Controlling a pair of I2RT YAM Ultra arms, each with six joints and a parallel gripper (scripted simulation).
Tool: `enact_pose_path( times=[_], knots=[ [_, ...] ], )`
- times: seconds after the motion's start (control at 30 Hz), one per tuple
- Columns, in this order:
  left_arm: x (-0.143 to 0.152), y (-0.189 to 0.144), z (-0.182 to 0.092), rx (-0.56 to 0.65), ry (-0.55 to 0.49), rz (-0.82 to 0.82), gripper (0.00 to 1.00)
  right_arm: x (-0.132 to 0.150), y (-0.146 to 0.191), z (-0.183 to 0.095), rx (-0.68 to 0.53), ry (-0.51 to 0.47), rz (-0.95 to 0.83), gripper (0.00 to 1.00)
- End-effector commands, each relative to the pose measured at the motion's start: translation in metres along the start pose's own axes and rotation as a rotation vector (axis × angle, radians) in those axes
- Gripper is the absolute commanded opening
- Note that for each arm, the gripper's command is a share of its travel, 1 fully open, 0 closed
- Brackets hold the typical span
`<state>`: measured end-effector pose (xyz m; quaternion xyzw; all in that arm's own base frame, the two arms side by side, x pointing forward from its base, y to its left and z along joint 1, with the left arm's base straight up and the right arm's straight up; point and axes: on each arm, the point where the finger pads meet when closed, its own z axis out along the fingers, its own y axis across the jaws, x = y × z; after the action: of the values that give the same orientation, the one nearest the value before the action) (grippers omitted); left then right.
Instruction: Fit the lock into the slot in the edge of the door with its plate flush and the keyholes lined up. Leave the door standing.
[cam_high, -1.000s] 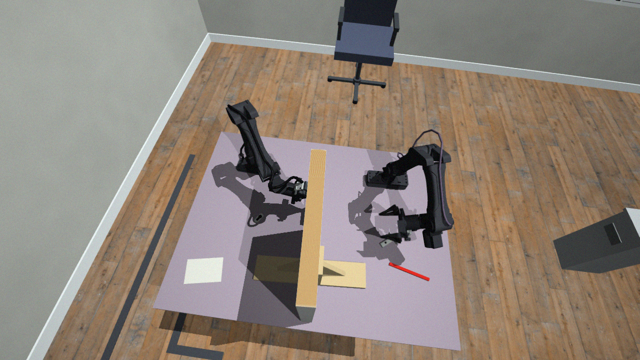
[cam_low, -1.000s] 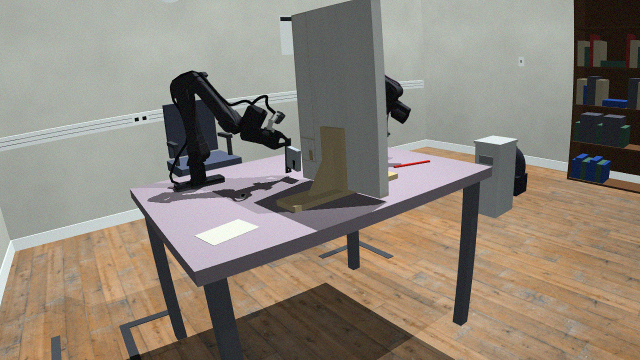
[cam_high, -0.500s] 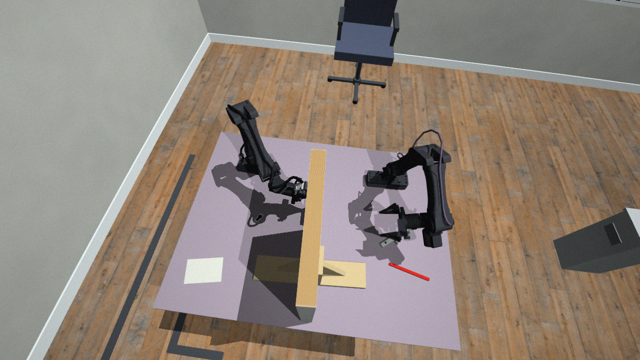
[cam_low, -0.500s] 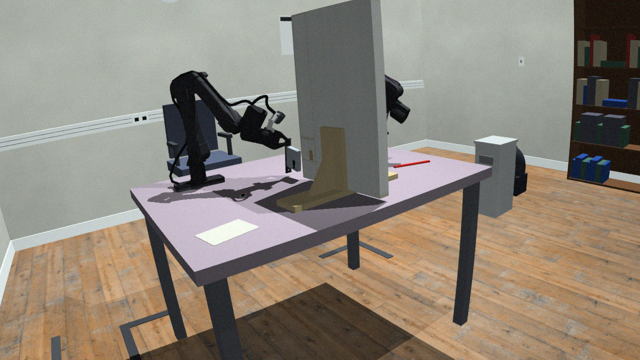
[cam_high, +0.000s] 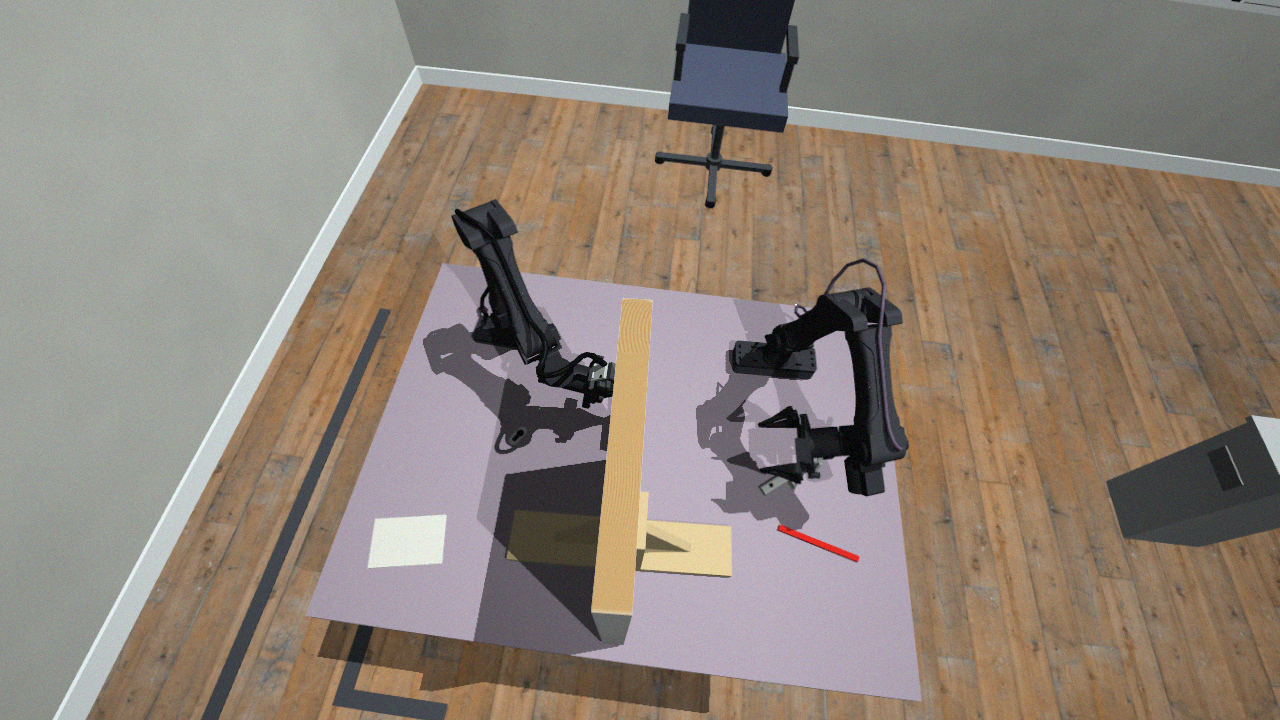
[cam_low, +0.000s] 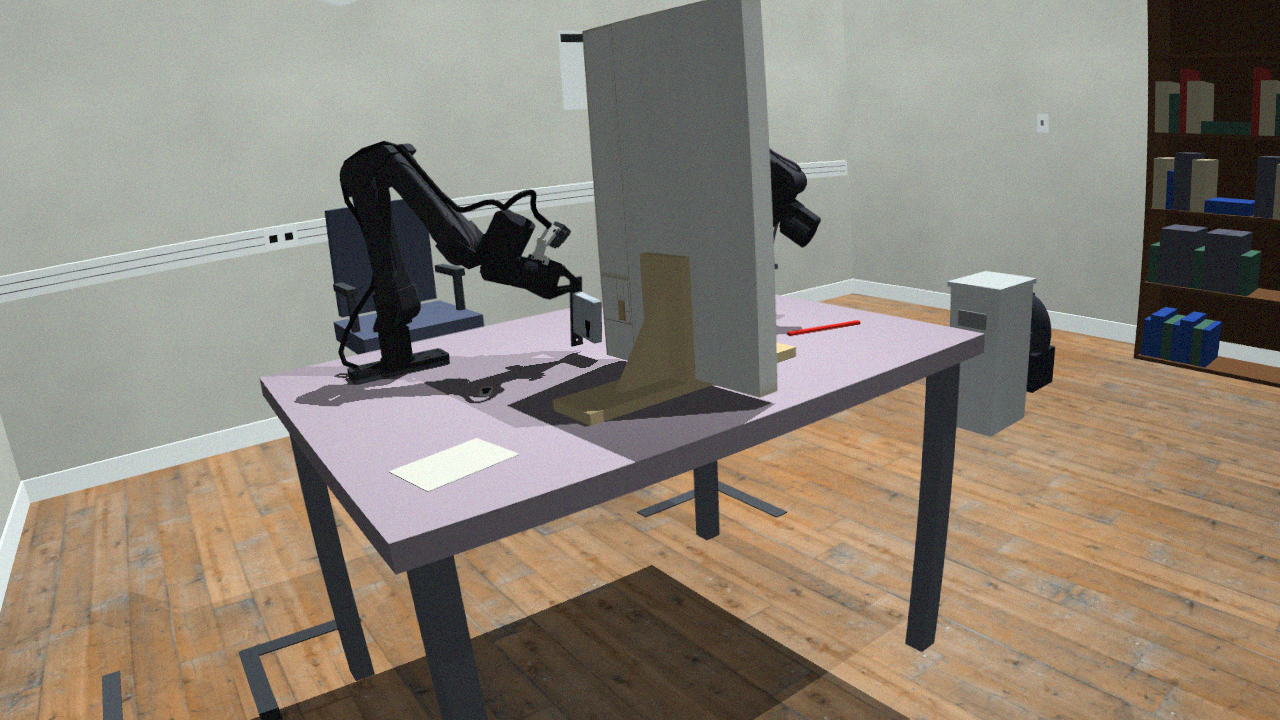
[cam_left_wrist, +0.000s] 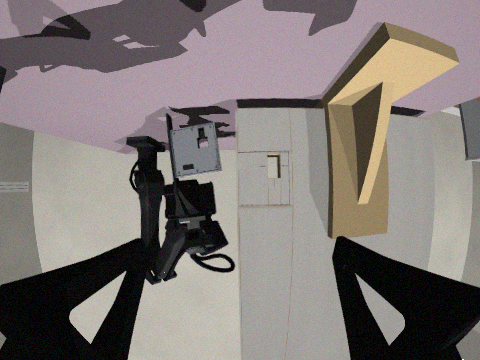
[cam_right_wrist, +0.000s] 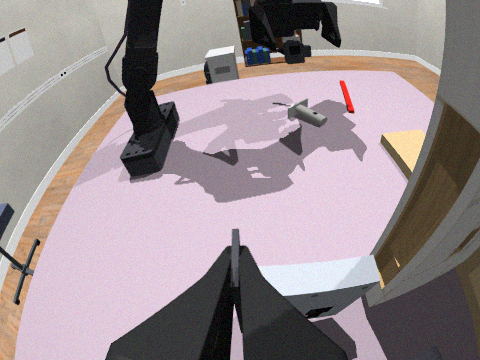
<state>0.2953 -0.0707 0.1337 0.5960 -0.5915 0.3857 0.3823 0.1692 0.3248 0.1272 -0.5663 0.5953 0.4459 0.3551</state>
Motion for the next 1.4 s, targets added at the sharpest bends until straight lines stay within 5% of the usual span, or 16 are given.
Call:
enact_pose_path(
  times=[0.0, 1.37],
  knots=[
    [0.008, -0.007, -0.003, 0.01, -0.005, 0.041, 1.0, -0.026, 0.001, -0.001, -0.017, -0.074, -0.083, 0.0],
    [0.005, -0.002, -0.001, 0.002, -0.003, 0.027, 1.0, -0.005, 0.0, 0.0, -0.001, -0.01, -0.013, 0.0]
  ],
)
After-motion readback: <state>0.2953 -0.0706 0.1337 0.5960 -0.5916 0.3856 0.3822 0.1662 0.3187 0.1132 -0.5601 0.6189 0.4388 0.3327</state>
